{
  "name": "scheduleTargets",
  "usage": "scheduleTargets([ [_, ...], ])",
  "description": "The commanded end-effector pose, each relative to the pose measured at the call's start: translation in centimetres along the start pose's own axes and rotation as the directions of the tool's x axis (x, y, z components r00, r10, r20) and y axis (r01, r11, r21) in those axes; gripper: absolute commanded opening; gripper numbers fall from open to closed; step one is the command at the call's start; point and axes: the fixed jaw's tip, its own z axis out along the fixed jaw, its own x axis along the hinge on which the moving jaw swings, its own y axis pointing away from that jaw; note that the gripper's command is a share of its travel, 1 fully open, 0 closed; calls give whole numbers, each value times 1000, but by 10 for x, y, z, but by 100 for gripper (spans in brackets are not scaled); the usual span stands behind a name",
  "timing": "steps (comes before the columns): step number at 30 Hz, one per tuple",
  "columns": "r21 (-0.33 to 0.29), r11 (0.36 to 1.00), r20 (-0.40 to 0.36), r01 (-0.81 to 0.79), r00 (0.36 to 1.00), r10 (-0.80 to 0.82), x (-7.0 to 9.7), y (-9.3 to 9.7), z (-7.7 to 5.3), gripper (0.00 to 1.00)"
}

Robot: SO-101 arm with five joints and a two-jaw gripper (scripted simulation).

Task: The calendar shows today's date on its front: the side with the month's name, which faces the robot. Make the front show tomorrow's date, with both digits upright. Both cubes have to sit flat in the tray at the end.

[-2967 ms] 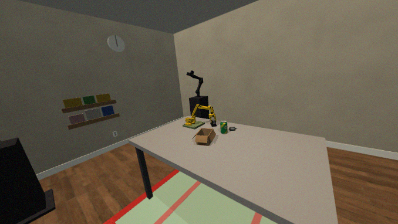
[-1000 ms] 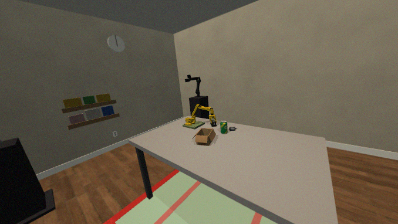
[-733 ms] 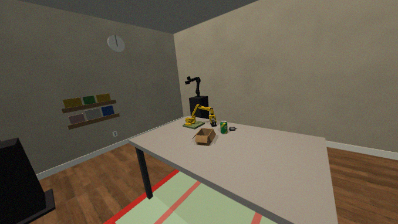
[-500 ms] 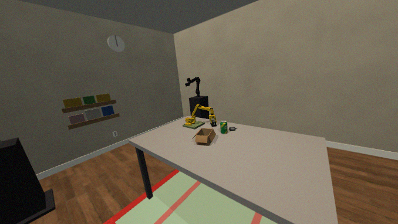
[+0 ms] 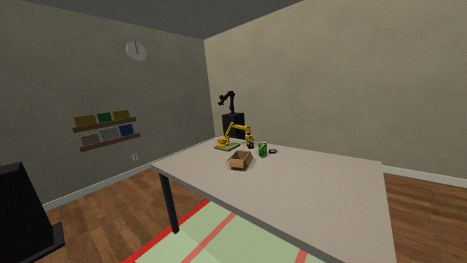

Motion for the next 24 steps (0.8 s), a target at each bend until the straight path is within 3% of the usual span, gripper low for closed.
scheduleTargets([
  [1, -20, 1000, 9, 0, 1000, 0, 1, 4, 5, 28],
  [24, -20, 1000, 9, 0, 1000, 0, 1, 4, 5, 36],
])
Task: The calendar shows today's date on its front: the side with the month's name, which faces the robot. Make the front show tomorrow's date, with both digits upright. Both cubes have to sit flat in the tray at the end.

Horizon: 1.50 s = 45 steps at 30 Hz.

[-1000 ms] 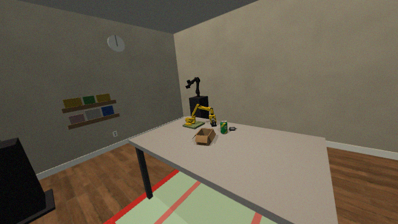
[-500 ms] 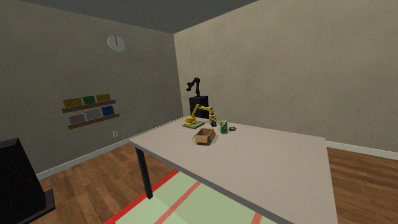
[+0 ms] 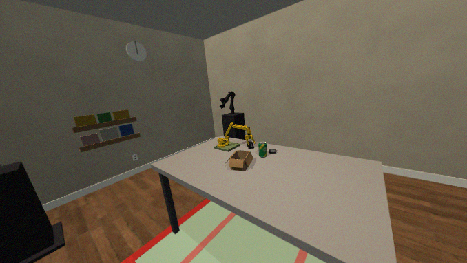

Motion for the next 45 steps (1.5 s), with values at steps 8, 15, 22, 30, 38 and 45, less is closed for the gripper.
scheduleTargets([
  [8, -17, 1000, 7, 0, 1000, 0, 1, 2, -7, 36],
  [15, -10, 1000, 5, 0, 1000, 0, 2, 1, -24, 36],
  [22, 0, 1000, 2, 0, 1000, 0, 1, 2, -47, 36],
  [30, 11, 1000, -2, 1, 1000, -1, 1, 2, -55, 36],
  [38, 11, 1000, -2, 1, 1000, -1, 1, 2, -55, 36],
  [45, 11, 1000, -2, 1, 1000, -1, 1, 2, -55, 36],
])
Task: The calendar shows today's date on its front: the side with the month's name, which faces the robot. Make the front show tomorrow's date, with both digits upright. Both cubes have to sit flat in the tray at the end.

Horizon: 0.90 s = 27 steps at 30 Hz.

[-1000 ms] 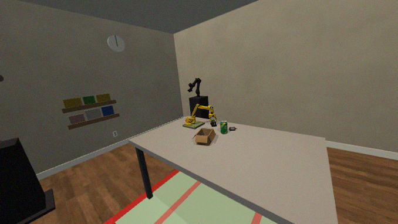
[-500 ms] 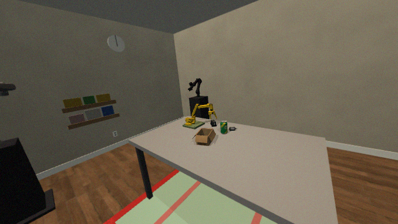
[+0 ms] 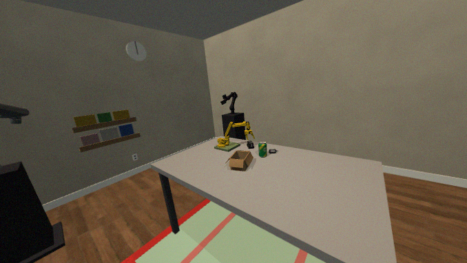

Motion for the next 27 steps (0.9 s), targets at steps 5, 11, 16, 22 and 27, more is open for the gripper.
scheduleTargets([
  [5, 20, 1000, -6, 0, 1000, 0, 2, 0, -5, 36],
  [11, 20, 1000, -6, -10, 1000, 10, 3, 0, -6, 36],
  [16, 23, 999, -6, -45, 999, 45, 4, 2, -8, 36],
  [22, 27, 995, -6, -100, 995, 100, 5, 5, -10, 36],
  [27, 36, 978, -6, -203, 979, 204, 8, 10, -15, 36],
])
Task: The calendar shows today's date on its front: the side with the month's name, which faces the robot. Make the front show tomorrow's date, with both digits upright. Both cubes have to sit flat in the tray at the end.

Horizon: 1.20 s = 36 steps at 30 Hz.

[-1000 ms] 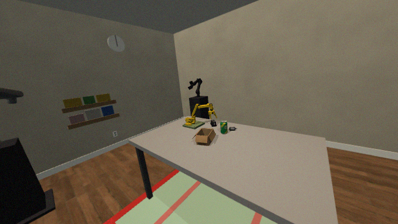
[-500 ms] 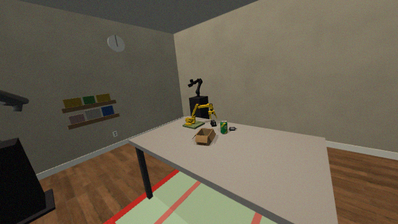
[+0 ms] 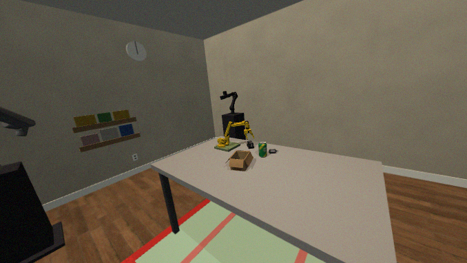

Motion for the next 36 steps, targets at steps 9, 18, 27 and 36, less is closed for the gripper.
scheduleTargets([
  [9, 31, 933, 0, -357, 934, 357, 12, 20, -18, 36],
  [18, 54, 785, 11, -617, 787, 617, 19, 36, -28, 36],
  [27, 75, 494, 41, -866, 498, 866, 24, 58, -38, 36],
  [36, 80, 130, 83, -988, 137, 987, 27, 79, -43, 36],
])
